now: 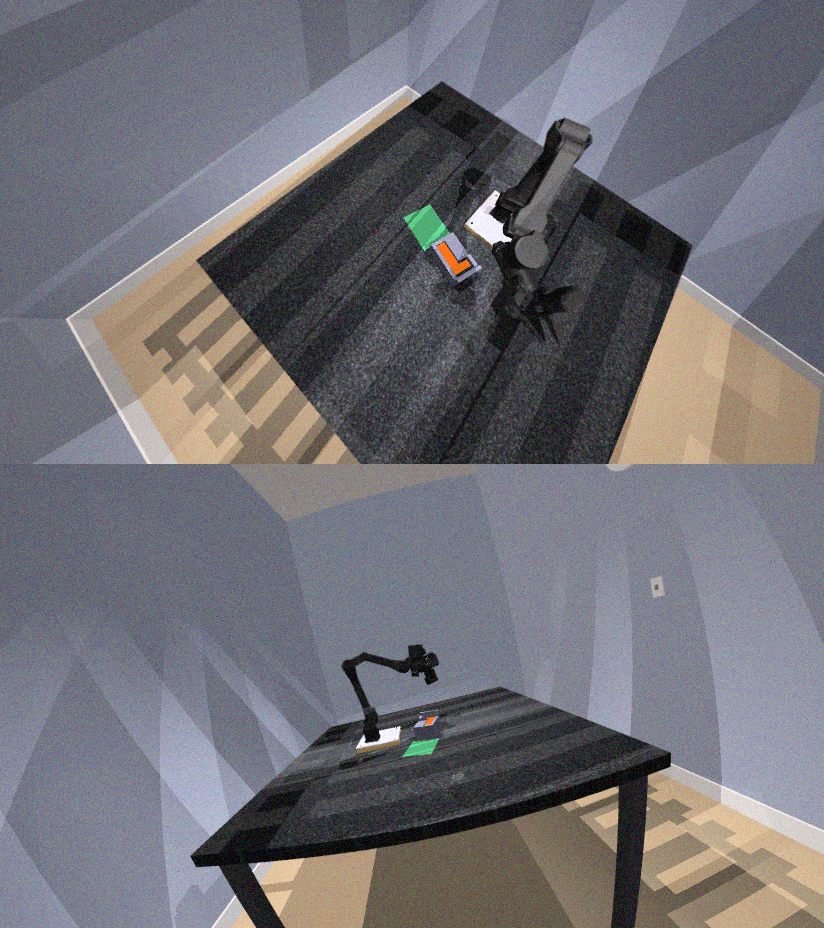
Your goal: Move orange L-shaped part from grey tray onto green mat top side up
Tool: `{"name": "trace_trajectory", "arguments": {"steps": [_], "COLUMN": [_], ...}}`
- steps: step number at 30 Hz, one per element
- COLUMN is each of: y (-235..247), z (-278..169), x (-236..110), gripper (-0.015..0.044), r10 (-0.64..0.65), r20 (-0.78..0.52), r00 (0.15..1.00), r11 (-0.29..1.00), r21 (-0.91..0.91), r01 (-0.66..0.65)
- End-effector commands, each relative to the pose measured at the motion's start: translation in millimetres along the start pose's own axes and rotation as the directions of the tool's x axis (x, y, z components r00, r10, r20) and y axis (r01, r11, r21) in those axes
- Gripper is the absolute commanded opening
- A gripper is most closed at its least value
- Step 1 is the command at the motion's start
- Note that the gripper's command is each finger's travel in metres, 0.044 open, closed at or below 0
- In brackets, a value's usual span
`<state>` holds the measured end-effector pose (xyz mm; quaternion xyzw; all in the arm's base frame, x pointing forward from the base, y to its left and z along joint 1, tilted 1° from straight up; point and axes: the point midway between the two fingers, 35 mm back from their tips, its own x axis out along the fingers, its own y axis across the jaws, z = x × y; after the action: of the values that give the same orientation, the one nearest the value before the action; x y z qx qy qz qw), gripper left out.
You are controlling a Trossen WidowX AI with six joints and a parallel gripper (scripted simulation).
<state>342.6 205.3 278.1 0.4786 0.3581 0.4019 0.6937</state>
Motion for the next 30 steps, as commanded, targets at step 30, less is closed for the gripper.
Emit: {"name": "trace_trajectory", "arguments": {"steps": [30], "y": [-133], "z": [-16], "x": [-154], "gripper": [0.018], "r10": [-0.961], "r20": [-0.247], "r00": [0.127], "r11": [0.157], "r21": [-0.109], "r01": [0.981]}}
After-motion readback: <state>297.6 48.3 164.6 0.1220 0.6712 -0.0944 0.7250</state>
